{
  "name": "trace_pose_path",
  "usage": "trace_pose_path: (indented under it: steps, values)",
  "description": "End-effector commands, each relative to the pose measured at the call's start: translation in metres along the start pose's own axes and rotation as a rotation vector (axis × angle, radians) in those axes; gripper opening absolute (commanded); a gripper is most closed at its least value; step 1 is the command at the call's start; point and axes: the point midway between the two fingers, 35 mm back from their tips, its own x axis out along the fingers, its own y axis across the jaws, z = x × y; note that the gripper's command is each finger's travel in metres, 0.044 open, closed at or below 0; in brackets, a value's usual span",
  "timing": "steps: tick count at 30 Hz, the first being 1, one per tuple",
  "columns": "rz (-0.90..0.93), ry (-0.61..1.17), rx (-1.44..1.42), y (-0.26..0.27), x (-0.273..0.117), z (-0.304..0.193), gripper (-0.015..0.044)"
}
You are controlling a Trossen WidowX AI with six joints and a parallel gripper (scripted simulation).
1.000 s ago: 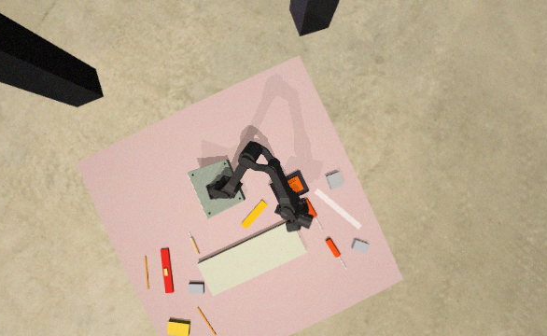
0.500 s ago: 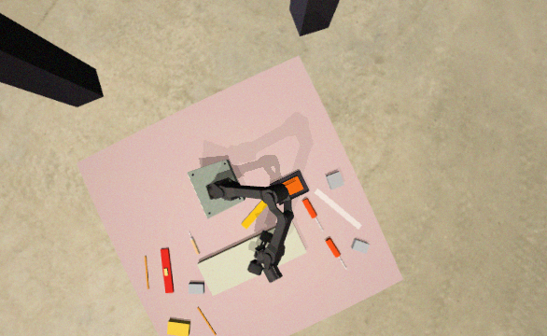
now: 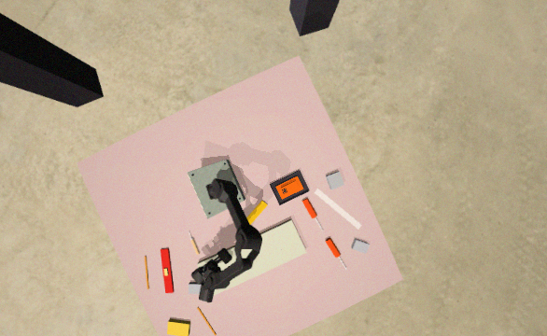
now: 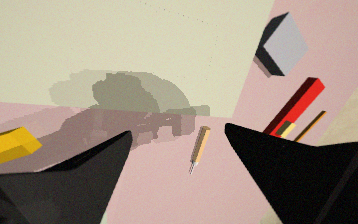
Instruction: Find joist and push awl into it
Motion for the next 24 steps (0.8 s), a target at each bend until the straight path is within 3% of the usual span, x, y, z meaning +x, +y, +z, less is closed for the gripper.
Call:
trace_pose_path:
  steps: [1,6,24]
  values:
    - [0.075,0.023,0.137,-0.038,0.026,-0.051,0.044]
    - [0.151,0.024,0.252,-0.06,0.052,-0.097,0.044]
    - [0.152,0.023,0.253,-0.061,0.065,-0.097,0.044]
